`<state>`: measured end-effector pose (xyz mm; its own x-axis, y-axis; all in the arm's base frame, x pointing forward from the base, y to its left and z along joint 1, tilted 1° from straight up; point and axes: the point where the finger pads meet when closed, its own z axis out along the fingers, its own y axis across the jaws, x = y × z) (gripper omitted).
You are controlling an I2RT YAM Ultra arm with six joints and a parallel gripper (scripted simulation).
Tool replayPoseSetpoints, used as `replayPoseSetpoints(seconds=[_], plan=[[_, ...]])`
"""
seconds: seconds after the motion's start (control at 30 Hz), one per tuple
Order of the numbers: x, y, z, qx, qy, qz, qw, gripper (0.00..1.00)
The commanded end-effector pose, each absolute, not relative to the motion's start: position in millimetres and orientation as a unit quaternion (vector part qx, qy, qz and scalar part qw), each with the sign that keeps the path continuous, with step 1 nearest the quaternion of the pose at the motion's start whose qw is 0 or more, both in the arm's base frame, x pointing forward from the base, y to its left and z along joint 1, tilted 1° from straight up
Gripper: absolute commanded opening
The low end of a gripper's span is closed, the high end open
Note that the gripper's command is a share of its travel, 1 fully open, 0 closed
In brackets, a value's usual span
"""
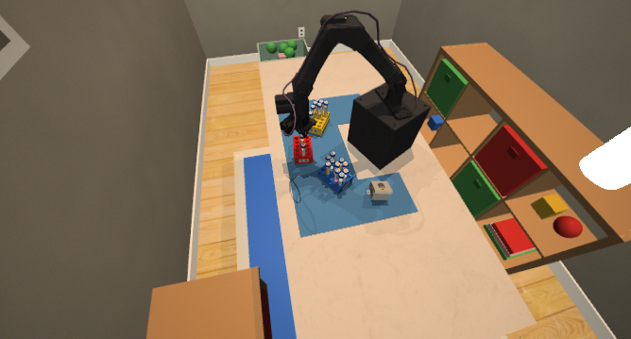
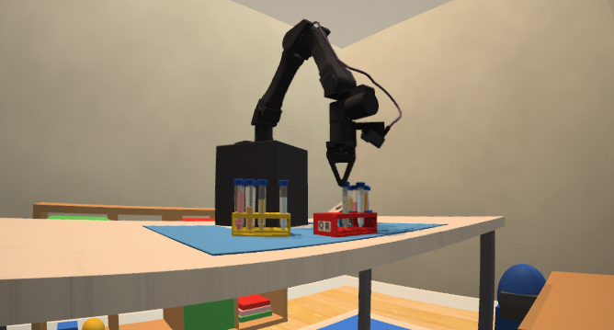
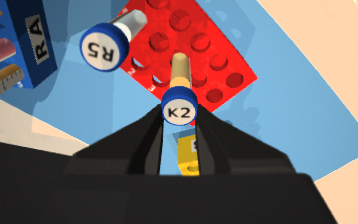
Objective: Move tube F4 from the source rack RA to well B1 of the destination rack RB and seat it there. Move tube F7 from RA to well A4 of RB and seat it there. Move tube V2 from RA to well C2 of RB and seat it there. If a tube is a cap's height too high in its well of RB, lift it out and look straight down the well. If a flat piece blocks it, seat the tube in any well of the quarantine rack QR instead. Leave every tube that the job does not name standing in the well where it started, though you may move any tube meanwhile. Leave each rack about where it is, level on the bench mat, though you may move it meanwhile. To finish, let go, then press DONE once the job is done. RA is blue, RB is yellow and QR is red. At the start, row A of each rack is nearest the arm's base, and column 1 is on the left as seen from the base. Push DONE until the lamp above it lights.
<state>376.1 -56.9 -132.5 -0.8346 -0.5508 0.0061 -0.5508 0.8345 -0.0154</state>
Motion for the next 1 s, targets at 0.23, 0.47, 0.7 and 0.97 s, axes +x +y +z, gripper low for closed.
replayPoseSetpoints(seconds=[0.23,0.47,0.7,0.97], plan=[[370.5,-63.2,-144.0,0.284,-0.959,0.011,0.005,0.0],[370.5,-63.2,-144.0,0.284,-0.959,0.011,0.005,0.0],[370.5,-63.2,-144.0,0.284,-0.959,0.011,0.005,0.23],[370.5,-63.2,-144.0,0.284,-0.959,0.011,0.005,0.23]])
